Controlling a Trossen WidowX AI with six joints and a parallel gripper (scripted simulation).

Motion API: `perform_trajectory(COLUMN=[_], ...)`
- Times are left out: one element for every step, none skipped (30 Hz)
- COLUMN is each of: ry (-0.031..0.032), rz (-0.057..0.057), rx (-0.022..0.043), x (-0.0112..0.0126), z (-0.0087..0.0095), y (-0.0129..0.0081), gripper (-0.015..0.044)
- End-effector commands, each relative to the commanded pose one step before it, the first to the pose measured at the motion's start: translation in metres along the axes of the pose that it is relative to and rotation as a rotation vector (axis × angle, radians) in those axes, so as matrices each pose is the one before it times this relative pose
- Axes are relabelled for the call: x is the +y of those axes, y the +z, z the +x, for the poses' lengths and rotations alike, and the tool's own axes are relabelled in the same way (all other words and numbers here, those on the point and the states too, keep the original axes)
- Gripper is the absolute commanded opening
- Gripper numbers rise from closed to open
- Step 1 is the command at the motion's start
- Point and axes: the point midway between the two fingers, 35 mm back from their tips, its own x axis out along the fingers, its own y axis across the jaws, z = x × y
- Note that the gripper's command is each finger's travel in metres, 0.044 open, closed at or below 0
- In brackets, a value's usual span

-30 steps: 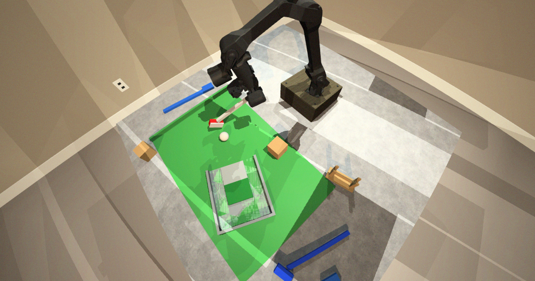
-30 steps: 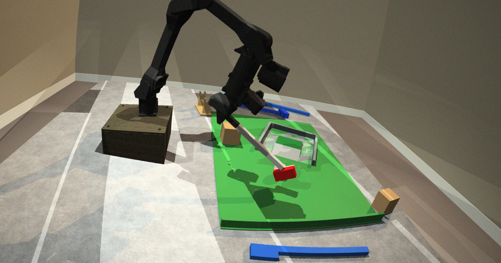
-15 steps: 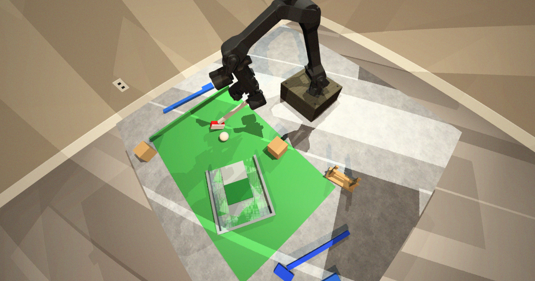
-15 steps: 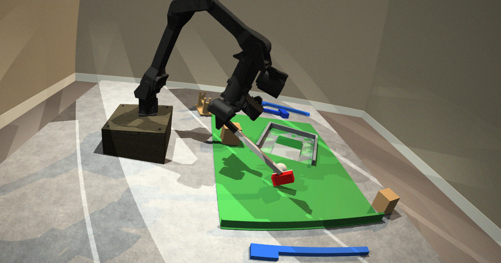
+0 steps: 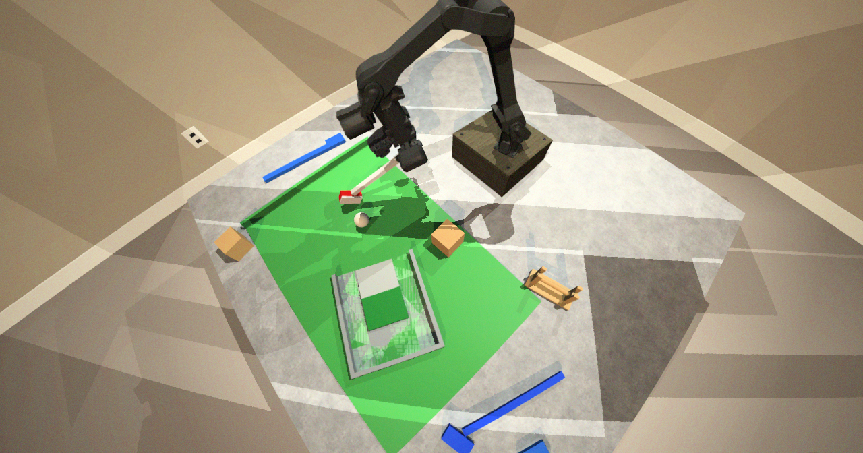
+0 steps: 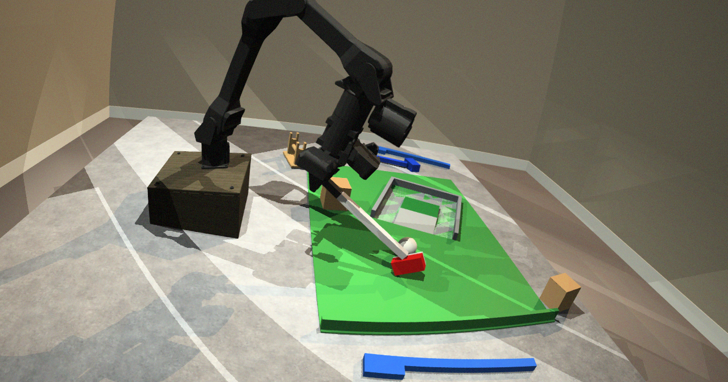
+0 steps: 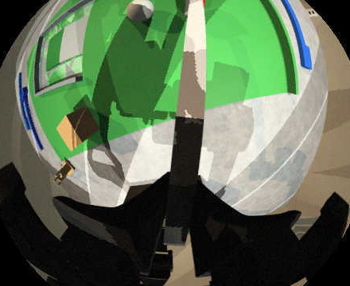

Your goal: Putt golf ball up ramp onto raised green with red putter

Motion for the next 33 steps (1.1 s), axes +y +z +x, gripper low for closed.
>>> perform_trajectory(ry=[-0.00685,0.00000,0.00000,0.00000,0.00000,0.00552,0.00000,0.00000,0.00007,0.00024,0.00048,0.00068,0.00073,0.00072,0.00066,0.00054,0.00037,0.00013,0.00000,-0.00001,0.00000,0.00000,0.00000,0.00000,0.00000,0.00001,0.00001,0.00001,0.00002,0.00002,0.00002,0.00001,0.00001], rz=[-0.0017,0.0000,0.0000,0.0000,0.0000,0.0079,0.0000,0.0000,-0.0002,-0.0006,-0.0010,-0.0013,-0.0013,-0.0013,-0.0013,-0.0013,-0.0013,-0.0010,-0.0006,-0.0002,0.0000,0.0000,0.0000,0.0000,0.0000,0.0000,0.0000,0.0000,0.0000,0.0000,0.0000,0.0000,0.0000], rx=[-0.00256,0.00000,0.00000,0.00000,0.00000,0.00382,0.00000,0.00000,-0.00053,-0.00148,-0.00212,-0.00204,-0.00138,-0.00071,-0.00006,0.00060,0.00123,0.00145,0.00106,0.00038,0.00000,0.00000,0.00000,0.00000,-0.00001,-0.00002,-0.00002,-0.00003,-0.00003,-0.00003,-0.00002,-0.00001,0.00000], x=[-0.01342,0.00000,0.00000,0.00000,0.00000,0.00301,0.00000,0.00000,0.00239,0.00720,0.01210,0.01516,0.01532,0.01540,0.01545,0.01546,0.01540,0.01236,0.00738,0.00245,0.00000,0.00000,0.00000,0.00000,0.00002,0.00004,0.00006,0.00006,0.00006,0.00004,0.00002,-0.00002,-0.00005], z=[0.00135,0.00000,0.00000,0.00000,0.00000,-0.00014,0.00000,0.00000,-0.00017,-0.00046,-0.00066,-0.00062,-0.00039,-0.00017,0.00006,0.00029,0.00052,0.00059,0.00043,0.00016,0.00000,0.00000,0.00000,0.00000,-0.00085,-0.00173,-0.00268,-0.00334,-0.00404,-0.00476,-0.00529,-0.00549,-0.00551], y=[0.00057,0.00000,0.00000,0.00000,0.00000,-0.00094,0.00000,0.00000,0.00050,0.00140,0.00195,0.00175,0.00101,0.00025,-0.00051,-0.00127,-0.00203,-0.00219,-0.00155,-0.00055,0.00000,0.00000,0.00000,0.00000,-0.00014,-0.00028,-0.00046,-0.00061,-0.00079,-0.00102,-0.00123,-0.00138,-0.00151], gripper=[0.0000,0.0000,0.0000,0.0000,0.0000,0.0000,0.0000,0.0000,0.0000,0.0000,0.0000,0.0000,0.0000,0.0000,0.0000,0.0000,0.0000,0.0000,0.0000,0.0000,0.0000,0.0000,0.0000,0.0000,0.0000,0.0000,0.0000,0.0000,0.0000,0.0000,0.0000,0.0000,0.0000])
